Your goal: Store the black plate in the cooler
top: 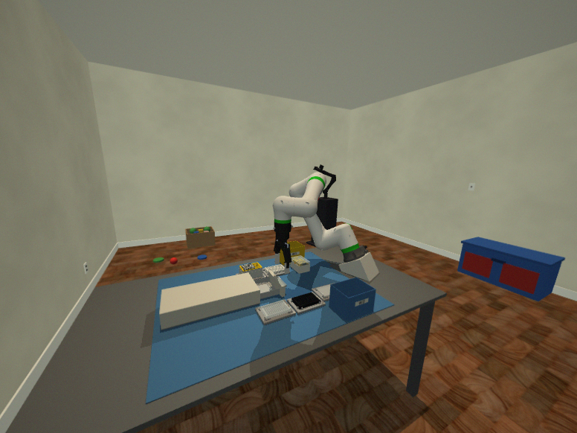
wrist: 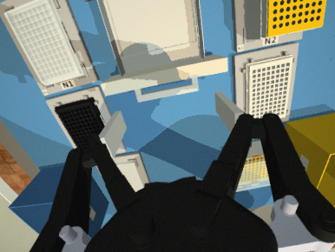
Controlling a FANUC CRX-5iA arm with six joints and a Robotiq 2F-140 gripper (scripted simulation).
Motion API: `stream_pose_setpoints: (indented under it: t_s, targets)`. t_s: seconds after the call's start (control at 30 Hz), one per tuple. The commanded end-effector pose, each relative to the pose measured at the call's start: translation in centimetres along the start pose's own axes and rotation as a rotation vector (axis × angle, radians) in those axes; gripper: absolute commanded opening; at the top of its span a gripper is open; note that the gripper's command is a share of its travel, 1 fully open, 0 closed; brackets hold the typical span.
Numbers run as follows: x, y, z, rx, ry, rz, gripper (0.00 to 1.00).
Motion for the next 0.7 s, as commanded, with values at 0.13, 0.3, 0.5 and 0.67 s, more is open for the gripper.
stream_pose_setpoints:
  t_s: [0.13,0.3,0.5,0.67]
  targets:
    - [0.0,0.0,-0.3,0.000,0.000,0.000,0.87]
    - [0.0,0.0,-0.9,0.000,0.000,0.000,0.87]
    - [0.0,0.0,-1.7,0.000,0.000,0.000,0.87]
    - [0.0,0.0,-2.1,0.000,0.000,0.000,0.87]
Point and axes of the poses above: the point where the finger pads meet when closed, its own z axis back along the fingers, its own y axis across the jaws, x = y × z, the point moved 7 cm from there along z, back along the fingers, and after that the axes turned 15 degrees about z, right-handed, at the moved point
